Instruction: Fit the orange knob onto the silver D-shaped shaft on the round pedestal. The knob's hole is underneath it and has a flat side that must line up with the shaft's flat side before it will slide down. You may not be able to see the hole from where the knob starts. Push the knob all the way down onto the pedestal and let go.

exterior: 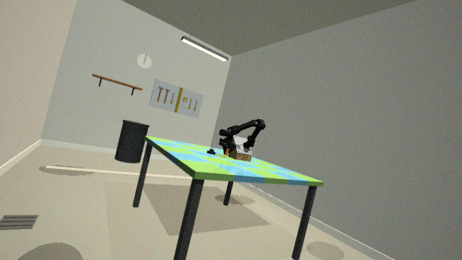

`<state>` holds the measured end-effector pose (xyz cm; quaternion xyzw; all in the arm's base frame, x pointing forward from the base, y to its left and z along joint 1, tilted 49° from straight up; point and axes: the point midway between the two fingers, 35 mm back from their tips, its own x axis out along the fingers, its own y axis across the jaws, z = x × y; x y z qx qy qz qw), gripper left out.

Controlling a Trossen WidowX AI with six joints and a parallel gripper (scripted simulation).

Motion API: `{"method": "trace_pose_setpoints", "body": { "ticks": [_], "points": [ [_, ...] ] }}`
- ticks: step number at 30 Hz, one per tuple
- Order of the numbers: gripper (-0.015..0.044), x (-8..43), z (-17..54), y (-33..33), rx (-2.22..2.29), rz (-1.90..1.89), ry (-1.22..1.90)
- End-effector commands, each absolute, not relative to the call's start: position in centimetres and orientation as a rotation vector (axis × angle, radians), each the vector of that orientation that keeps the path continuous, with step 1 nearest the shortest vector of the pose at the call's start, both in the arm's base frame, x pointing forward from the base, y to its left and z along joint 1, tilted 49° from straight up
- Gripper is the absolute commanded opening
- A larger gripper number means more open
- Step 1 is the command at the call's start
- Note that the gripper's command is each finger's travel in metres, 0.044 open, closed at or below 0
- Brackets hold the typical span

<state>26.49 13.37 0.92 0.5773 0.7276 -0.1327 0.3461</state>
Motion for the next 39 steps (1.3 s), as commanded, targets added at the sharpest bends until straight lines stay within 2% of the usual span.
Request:
{"method": "trace_pose_setpoints", "body": {
  "ticks": [1, 15, 22, 39],
  "points": [
    [0.0, 27.2, 2.8, 11.8, 1.493, -0.343, 1.875],
    [0.0, 27.0, 9.8, 7.2, 1.497, -0.337, 1.882],
    [0.0, 26.9, 10.0, 7.0, 1.512, -0.33, 1.871],
    [0.0, 26.1, 11.8, 4.3, 1.805, -0.173, 1.568]
  ]
}}
